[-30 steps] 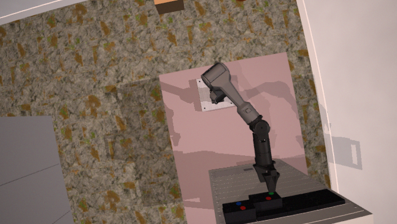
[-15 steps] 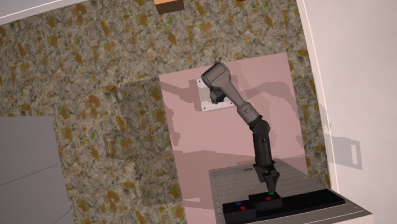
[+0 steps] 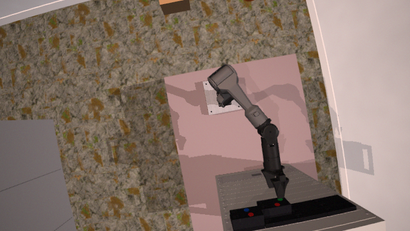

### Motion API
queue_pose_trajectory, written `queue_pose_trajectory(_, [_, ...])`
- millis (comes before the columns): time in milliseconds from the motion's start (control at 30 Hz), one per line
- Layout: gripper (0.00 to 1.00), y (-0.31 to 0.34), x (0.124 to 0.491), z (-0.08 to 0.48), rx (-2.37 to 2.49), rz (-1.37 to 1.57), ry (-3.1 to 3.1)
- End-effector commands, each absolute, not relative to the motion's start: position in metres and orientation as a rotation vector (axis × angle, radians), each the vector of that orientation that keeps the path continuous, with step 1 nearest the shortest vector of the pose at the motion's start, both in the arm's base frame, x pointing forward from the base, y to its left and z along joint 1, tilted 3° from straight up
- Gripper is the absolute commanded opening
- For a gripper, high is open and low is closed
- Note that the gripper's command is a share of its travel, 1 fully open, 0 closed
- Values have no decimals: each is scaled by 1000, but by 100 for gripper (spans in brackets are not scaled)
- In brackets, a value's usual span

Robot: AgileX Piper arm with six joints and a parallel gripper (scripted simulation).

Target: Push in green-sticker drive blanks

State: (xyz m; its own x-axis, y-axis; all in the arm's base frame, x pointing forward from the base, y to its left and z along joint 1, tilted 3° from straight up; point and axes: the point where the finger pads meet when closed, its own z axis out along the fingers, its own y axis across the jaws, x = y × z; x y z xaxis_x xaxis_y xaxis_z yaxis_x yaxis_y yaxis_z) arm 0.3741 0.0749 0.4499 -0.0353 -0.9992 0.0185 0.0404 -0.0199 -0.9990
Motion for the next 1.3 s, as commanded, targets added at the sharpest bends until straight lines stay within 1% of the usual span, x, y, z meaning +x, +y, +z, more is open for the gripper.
queue_pose_trajectory(0, [100,75,374,451,-1174,-1269,1195])
queue_pose_trajectory(433, [100,68,373,452,-1173,-1269,1194])
queue_pose_trajectory(1267, [100,16,368,465,-1175,-1268,1196])
